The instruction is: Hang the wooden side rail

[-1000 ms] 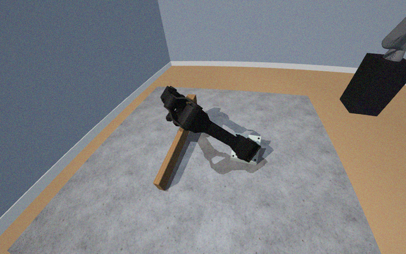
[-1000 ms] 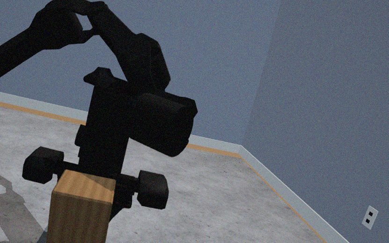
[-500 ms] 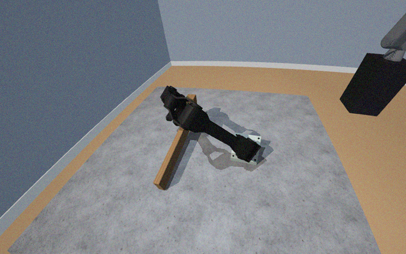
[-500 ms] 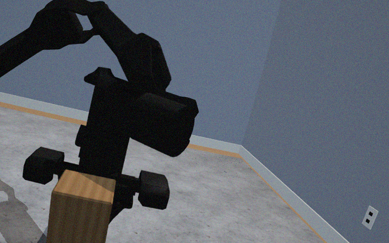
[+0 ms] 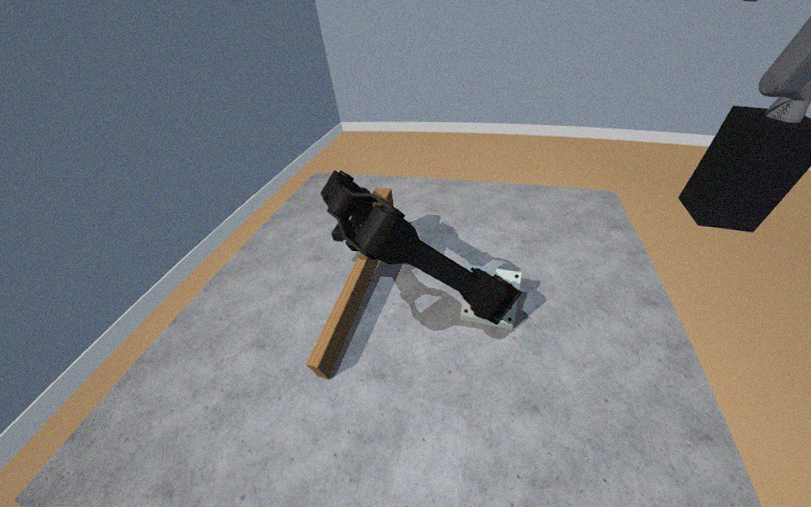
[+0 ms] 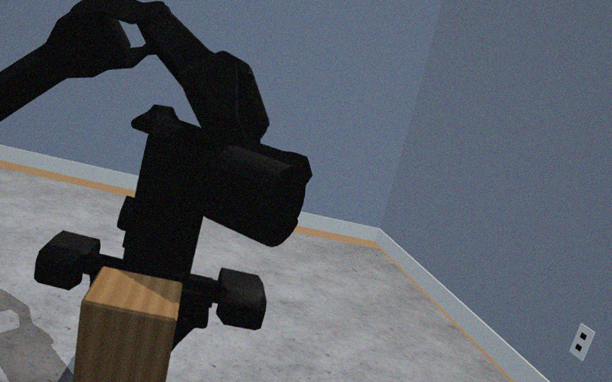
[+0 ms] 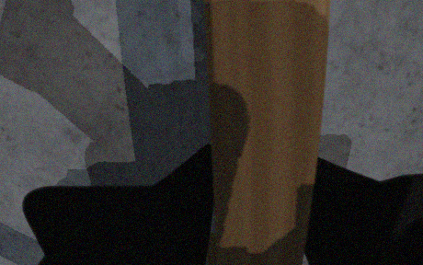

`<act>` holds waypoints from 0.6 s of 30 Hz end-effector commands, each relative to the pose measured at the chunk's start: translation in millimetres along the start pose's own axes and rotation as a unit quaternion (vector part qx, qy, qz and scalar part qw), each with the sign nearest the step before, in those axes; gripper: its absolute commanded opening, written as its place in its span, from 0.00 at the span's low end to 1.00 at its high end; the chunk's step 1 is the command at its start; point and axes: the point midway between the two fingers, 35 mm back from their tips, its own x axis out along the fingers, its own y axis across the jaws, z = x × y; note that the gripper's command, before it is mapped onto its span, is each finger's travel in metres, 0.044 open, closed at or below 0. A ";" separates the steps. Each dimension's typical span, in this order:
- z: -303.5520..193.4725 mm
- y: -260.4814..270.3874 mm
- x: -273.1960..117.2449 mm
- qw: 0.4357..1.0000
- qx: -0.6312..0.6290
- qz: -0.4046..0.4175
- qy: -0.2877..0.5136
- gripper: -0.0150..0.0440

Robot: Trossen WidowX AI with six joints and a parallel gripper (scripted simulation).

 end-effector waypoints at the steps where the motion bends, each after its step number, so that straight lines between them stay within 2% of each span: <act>1: -4.4 -0.2 -4.6 1.000 0.000 -0.007 0.003 0.25; 18: -5.9 -1.2 -5.6 1.000 0.000 -0.007 0.003 0.25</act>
